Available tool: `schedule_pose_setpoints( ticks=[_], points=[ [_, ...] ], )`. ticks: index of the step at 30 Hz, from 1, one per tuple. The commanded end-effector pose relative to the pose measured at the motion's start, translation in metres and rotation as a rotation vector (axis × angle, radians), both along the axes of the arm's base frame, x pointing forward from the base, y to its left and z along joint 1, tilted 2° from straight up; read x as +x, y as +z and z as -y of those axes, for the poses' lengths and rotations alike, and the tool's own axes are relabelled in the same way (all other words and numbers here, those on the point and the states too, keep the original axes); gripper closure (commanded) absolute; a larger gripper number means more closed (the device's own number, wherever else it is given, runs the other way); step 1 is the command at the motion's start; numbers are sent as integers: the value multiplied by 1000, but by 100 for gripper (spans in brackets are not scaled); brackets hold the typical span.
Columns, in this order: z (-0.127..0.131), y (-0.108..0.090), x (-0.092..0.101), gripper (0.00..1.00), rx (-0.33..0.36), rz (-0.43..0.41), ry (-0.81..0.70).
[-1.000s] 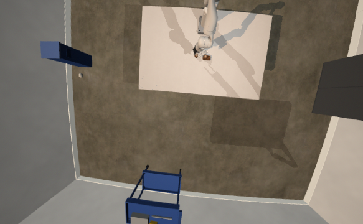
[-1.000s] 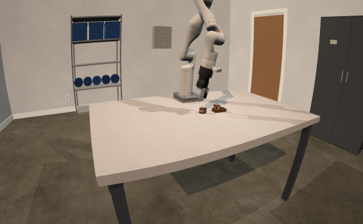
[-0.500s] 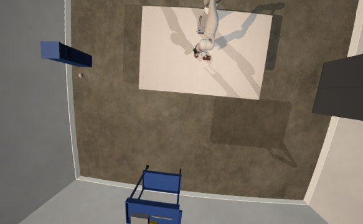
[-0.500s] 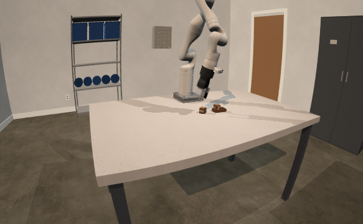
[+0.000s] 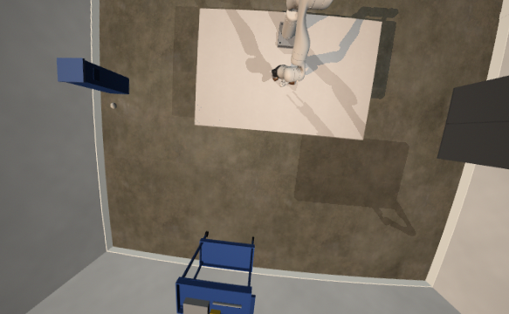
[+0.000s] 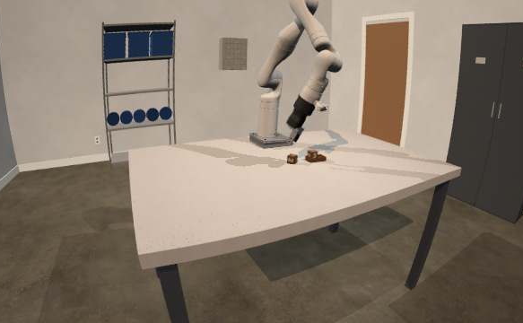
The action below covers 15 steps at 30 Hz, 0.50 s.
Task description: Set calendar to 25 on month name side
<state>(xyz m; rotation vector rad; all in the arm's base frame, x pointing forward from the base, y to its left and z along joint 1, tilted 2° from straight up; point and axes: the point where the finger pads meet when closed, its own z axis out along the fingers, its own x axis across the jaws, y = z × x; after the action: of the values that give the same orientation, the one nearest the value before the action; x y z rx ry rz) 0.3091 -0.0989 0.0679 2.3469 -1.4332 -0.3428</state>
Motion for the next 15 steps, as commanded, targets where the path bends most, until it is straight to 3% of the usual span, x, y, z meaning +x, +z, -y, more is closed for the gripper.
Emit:
schedule_pose_setpoints(
  ticks=[1,15],
  points=[
    [-4,-4,3,10,-11,-26,14],
    [-4,-4,3,10,-26,-53,14]
  ],
)
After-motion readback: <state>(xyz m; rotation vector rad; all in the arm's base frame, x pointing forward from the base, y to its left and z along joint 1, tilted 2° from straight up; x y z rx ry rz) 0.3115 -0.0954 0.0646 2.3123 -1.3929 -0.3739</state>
